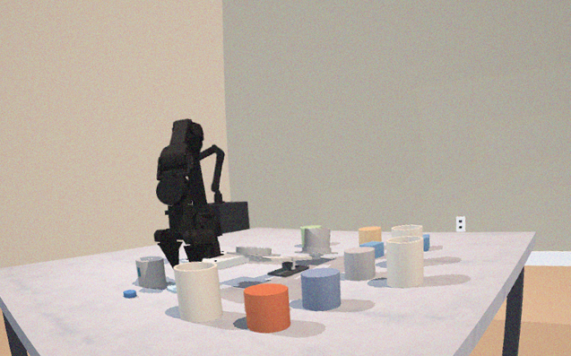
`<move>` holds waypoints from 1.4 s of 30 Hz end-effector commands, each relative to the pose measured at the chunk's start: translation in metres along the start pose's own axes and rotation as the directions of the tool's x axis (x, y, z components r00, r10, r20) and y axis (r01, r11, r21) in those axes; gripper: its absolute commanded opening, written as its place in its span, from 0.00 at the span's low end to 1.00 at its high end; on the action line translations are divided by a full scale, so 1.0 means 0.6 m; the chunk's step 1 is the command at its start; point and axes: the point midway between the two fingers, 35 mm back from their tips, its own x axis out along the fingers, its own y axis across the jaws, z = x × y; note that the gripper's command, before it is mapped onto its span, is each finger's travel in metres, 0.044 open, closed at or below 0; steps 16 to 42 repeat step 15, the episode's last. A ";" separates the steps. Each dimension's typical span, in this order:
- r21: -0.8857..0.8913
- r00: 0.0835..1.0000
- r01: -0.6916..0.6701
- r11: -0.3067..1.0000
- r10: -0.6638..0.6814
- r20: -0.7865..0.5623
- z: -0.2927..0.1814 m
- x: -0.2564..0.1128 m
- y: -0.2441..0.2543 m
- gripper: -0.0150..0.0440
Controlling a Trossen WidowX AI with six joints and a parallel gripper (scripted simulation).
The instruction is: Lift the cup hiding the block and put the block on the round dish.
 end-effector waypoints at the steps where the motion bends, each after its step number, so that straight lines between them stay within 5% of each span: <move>1: -0.006 1.000 -0.012 1.000 0.012 0.004 -0.001 -0.034 0.002 1.00; 10: -0.025 0.998 -0.051 0.998 0.052 0.040 0.007 -0.066 0.012 1.00; 15: -0.019 0.998 -0.048 0.999 0.049 0.043 0.008 -0.132 0.012 1.00; 42: -0.019 0.998 -0.048 0.999 0.049 0.043 0.008 -0.132 0.012 1.00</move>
